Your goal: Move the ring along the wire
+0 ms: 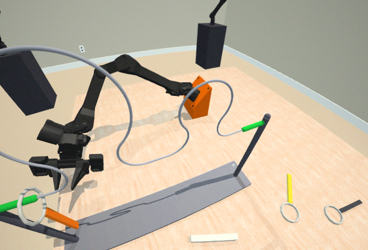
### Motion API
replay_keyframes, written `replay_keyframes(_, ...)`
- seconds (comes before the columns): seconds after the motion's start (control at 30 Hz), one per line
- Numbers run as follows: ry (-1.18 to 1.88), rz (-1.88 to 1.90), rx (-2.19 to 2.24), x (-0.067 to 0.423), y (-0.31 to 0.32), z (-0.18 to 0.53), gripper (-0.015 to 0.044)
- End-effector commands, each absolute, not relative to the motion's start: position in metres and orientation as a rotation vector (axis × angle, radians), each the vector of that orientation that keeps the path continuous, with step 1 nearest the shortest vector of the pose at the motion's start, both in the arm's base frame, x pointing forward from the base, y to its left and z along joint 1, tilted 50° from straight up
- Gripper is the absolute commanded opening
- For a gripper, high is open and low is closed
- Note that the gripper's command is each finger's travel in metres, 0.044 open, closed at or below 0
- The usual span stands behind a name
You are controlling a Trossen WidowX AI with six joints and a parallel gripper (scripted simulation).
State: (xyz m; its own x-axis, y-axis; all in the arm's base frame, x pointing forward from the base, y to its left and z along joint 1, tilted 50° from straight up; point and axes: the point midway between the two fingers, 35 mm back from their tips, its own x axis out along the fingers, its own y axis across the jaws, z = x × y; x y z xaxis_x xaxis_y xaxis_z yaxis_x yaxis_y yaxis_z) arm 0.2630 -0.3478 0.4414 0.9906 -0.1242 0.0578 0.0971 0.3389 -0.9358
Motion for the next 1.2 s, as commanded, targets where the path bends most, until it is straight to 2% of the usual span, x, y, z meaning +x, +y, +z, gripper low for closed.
replay_keyframes(0.0, 0.081, -0.144, -0.975, 0.242, -0.388, 0.397, 0.016)
replay_keyframes(0.27, 0.096, -0.148, -0.894, 0.235, -0.4, 0.383, 0.016)
replay_keyframes(0.53, 0.091, -0.15, -0.892, 0.29, -0.373, 0.413, 0.016)
replay_keyframes(1.17, 0.09, -0.151, -0.891, 0.312, -0.378, 0.414, 0.016)
